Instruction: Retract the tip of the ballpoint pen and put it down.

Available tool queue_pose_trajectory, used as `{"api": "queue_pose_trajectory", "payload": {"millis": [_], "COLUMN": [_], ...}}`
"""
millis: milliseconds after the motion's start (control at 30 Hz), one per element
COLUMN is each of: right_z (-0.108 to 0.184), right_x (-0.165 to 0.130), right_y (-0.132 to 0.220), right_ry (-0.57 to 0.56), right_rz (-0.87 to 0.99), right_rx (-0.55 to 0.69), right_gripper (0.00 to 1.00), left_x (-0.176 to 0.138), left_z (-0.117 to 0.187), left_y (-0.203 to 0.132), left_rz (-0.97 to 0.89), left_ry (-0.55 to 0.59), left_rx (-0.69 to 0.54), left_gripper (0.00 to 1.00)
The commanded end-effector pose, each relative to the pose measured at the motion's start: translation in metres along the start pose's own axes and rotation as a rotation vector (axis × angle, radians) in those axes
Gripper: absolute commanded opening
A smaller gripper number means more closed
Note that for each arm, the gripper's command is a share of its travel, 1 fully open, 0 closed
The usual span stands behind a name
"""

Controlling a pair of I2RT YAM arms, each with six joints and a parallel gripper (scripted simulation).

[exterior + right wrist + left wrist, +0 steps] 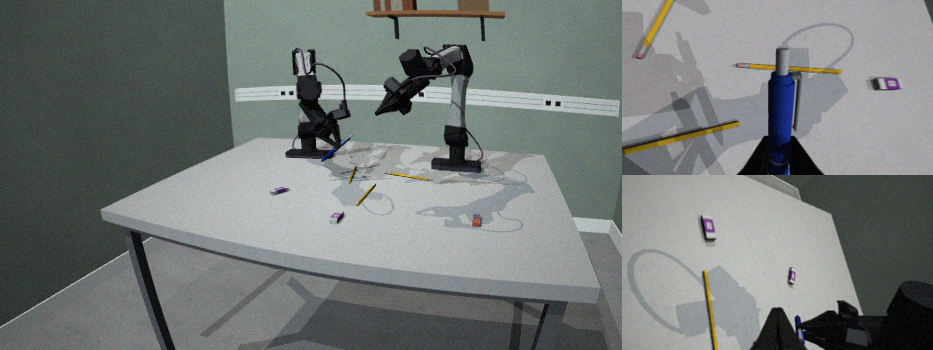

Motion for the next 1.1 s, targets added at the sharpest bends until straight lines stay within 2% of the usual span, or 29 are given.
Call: {"api": "queue_pose_trajectory", "payload": {"millis": [0,400,500,967,1067], "right_z": [-0.006,-0.006,-0.006,-0.006,-0.006], "right_x": [-0.001,-0.001,-0.001,-0.001,-0.001], "right_y": [-0.001,-0.001,-0.001,-0.001,-0.001], "right_ry": [0.007,0.007,0.007,0.007,0.007], "right_rz": [0.004,0.004,0.004,0.004,0.004], "right_rx": [0.008,0.008,0.008,0.008,0.008], "right_gripper": [0.14,0.14,0.14,0.14,0.14], "left_x": [0.008,0.050,0.053,0.085,0.087], "left_z": [0.009,0.060,0.061,0.135,0.138], "left_y": [0.009,0.032,0.036,0.053,0.056], "left_rz": [-0.084,-0.287,-0.300,-0.503,-0.514], "left_ry": [-0.085,-0.354,-0.365,-0.624,-0.630], "left_rx": [0.042,0.216,0.235,0.511,0.534], "left_gripper": [0.01,0.01,0.01,0.01,0.01]}}
Point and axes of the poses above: on each arm, the point where the finger pads meet when closed, its own z axis back along the fingers, its own y axis across the jaws, x = y × z, the point moved 7 cm from there along z, back along the fingers, and after that the axes turned 9 degrees about -z, right-handed, at the moved point
